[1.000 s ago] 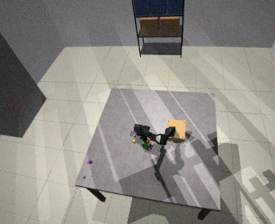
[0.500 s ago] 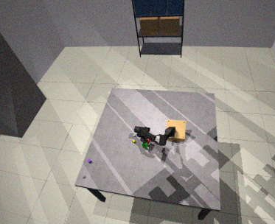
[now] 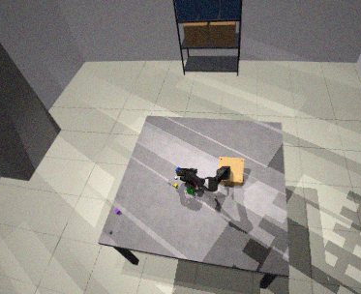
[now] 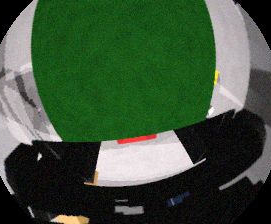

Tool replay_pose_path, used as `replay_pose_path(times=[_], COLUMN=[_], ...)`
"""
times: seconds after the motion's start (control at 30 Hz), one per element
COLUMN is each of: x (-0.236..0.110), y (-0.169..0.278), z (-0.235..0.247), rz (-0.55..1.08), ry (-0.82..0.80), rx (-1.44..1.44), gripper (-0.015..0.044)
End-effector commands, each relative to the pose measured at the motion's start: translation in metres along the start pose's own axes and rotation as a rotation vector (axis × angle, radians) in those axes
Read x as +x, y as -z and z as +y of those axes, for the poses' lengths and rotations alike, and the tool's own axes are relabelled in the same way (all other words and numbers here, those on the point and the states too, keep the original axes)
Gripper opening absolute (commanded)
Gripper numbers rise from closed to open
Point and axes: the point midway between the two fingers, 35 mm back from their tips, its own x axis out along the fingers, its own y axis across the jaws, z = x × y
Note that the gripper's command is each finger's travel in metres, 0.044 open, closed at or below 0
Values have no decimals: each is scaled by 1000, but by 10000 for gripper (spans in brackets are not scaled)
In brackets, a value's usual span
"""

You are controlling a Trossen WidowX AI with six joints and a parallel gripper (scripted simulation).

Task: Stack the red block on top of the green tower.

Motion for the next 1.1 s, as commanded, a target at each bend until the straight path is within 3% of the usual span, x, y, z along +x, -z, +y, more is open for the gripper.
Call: replay_pose_path(times=[0.0, 0.3, 0.6, 0.87, 1.07], x=[2, 1, 1, 1, -13], y=[1, 1, 1, 1, 1], z=[2, 2, 2, 2, 1], rz=[-2, -2, -2, -2, -1], ry=[-5, -5, -5, -5, -4], rx=[9, 9, 9, 9, 9], gripper=[440, 440, 204, 150, 0])
